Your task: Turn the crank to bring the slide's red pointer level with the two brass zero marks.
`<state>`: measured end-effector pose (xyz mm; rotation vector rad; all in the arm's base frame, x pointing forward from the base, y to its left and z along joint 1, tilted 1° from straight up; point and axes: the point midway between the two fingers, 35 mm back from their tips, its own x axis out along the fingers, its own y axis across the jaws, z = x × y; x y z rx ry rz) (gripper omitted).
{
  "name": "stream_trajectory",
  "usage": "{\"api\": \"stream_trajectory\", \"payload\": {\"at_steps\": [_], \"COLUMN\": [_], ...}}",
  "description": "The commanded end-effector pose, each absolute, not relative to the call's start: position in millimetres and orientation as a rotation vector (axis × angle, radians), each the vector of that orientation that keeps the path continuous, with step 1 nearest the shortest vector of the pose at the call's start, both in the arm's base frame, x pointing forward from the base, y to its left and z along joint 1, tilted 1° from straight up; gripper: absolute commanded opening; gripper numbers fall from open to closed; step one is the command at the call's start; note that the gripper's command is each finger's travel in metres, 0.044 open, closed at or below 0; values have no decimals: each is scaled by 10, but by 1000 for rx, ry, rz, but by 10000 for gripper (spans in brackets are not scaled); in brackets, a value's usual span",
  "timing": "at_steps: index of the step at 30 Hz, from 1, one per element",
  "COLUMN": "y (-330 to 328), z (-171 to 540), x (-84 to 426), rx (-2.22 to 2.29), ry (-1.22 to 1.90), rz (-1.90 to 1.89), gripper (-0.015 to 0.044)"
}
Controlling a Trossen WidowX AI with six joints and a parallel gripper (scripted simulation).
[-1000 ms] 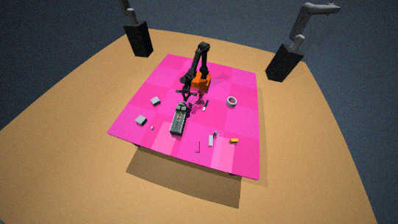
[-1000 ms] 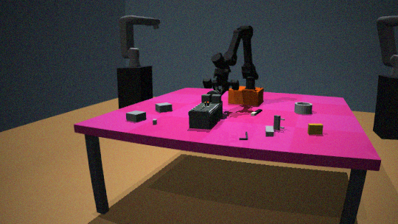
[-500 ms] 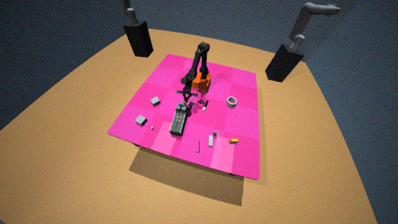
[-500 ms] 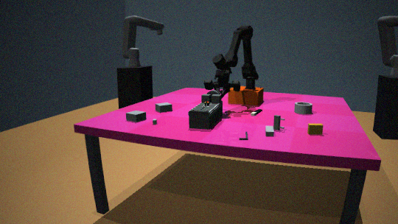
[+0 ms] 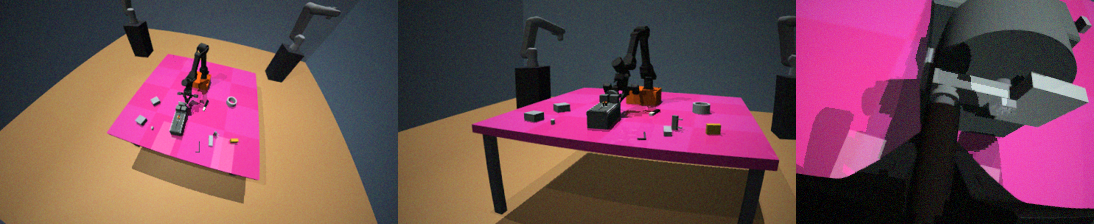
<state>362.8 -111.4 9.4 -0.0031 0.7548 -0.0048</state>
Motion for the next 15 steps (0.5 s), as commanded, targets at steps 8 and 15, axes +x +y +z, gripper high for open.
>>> {"api": "stream_trajectory", "payload": {"at_steps": [8,15], "y": [-1161,-1250], "z": [-108,-196], "x": [3633,3630], "rx": [1,0], "ry": [763,763], "rz": [-6,-6], "gripper": [0,0]}}
